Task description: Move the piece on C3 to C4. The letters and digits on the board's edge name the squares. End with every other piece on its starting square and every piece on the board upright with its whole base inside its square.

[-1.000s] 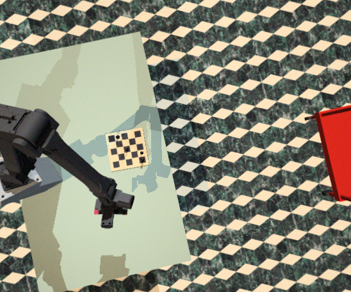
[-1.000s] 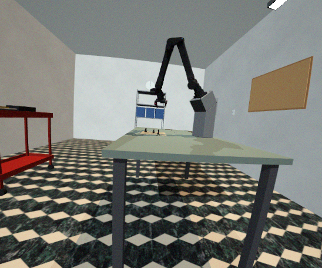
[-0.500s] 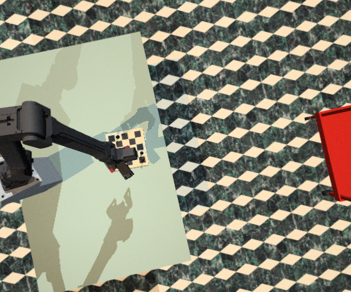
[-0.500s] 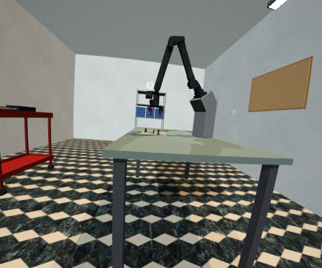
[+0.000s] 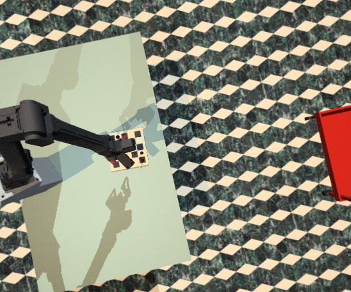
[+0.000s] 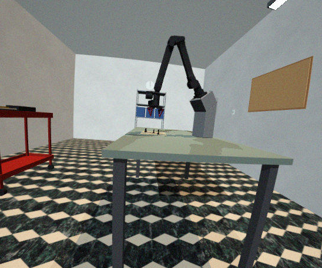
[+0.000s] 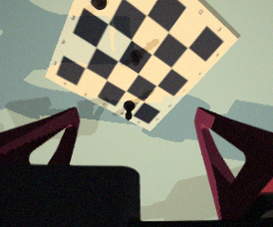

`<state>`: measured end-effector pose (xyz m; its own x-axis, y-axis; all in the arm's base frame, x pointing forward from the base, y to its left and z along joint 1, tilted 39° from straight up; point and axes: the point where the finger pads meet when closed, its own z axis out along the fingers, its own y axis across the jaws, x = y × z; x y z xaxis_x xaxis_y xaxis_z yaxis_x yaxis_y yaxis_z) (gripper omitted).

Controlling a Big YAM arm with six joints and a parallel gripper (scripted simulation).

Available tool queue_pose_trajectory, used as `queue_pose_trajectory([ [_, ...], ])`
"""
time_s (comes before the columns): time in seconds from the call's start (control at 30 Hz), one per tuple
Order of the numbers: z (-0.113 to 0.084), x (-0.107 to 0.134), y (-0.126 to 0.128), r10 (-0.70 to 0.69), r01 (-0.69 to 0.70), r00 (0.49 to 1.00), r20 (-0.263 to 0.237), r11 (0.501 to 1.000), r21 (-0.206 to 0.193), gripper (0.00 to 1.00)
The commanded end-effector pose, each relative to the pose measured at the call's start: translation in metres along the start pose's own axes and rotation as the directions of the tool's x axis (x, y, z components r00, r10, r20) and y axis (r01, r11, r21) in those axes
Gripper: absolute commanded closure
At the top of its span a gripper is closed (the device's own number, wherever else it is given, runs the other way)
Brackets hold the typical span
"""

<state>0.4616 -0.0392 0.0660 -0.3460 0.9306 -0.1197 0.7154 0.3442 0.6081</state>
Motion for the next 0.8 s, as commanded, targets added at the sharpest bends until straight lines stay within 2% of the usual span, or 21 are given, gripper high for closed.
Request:
queue_pose_trajectory([
  [0.0, -0.011, -0.008, 0.012, -0.012, 0.013, 1.000, 0.029, 0.999, -0.041, 0.00],
  [0.17, -0.006, -0.007, 0.010, -0.010, 0.011, 1.000, 0.024, 0.999, -0.033, 0.00],
  [0.3, 0.036, -0.003, 0.013, -0.004, 0.004, 1.000, 0.010, 1.000, -0.022, 0.00],
  [0.37, 0.036, -0.003, 0.013, -0.004, 0.004, 1.000, 0.010, 1.000, -0.022, 0.00],
  [0.43, 0.054, -0.002, 0.011, -0.003, 0.003, 1.000, 0.009, 1.000, -0.019, 0.00],
  [0.5, 0.059, -0.001, 0.010, -0.003, 0.003, 1.000, 0.007, 1.000, -0.019, 0.00],
  [0.53, 0.058, -0.007, 0.008, 0.007, -0.007, 1.000, 0.014, 1.000, -0.018, 0.67],
  [0.57, 0.045, -0.014, 0.020, 0.006, -0.004, 0.999, 0.035, 0.999, -0.049, 0.67],
  [0.77, 0.045, -0.013, 0.017, 0.000, 0.002, 0.999, 0.032, 0.999, -0.046, 0.67],
])
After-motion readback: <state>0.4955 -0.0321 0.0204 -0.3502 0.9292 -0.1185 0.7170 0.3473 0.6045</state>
